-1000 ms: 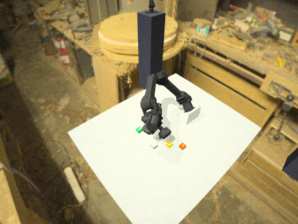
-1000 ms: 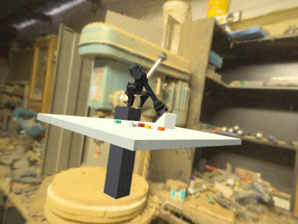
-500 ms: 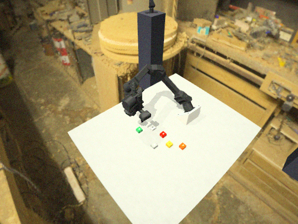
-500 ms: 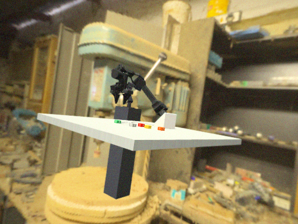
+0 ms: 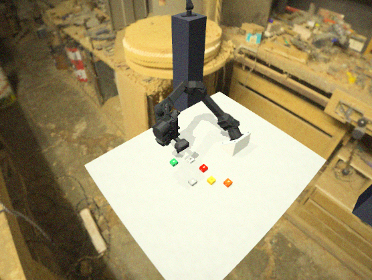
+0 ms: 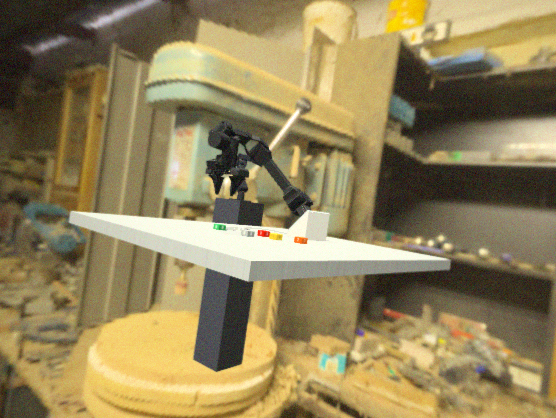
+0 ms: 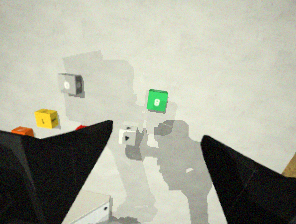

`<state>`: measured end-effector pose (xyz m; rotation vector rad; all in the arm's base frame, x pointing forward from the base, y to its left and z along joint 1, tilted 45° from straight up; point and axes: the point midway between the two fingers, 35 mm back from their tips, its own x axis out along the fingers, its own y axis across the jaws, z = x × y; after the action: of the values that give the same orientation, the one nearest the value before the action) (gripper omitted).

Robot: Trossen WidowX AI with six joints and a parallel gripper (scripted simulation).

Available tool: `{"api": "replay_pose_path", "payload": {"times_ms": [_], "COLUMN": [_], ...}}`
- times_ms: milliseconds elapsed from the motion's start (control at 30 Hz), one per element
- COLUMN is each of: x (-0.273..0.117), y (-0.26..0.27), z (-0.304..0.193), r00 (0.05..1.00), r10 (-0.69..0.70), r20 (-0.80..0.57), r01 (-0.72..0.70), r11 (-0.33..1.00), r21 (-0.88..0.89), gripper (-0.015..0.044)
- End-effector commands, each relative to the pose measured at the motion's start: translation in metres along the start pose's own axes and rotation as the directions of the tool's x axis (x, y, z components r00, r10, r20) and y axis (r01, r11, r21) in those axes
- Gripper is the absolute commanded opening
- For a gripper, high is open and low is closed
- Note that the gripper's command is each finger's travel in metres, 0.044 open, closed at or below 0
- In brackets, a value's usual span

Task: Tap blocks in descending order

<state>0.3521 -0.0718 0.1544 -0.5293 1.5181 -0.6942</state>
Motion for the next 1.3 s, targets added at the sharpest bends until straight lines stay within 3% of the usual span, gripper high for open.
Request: {"api": "replay_pose_path", "payload": {"times_ms": [0, 100, 367, 600, 1267], "x": [0.001, 0.001, 0.08, 0.082, 0.098], "y": [-0.001, -0.001, -0.002, -0.002, -0.002], "z": [-0.001, -0.001, -0.001, -0.002, -0.001], "r00": [1.0, 1.0, 1.0, 1.0, 1.0], "r10": [-0.007, -0.007, -0.01, -0.01, -0.011], "r20": [-0.004, -0.004, -0.003, -0.004, -0.003], "r01": [0.007, 0.007, 0.01, 0.01, 0.011], "r11": [1.0, 1.0, 1.0, 1.0, 1.0], "r21": [-0.009, -0.009, -0.008, -0.008, -0.008], "gripper": [0.04, 0.04, 0.019, 0.002, 0.002]}}
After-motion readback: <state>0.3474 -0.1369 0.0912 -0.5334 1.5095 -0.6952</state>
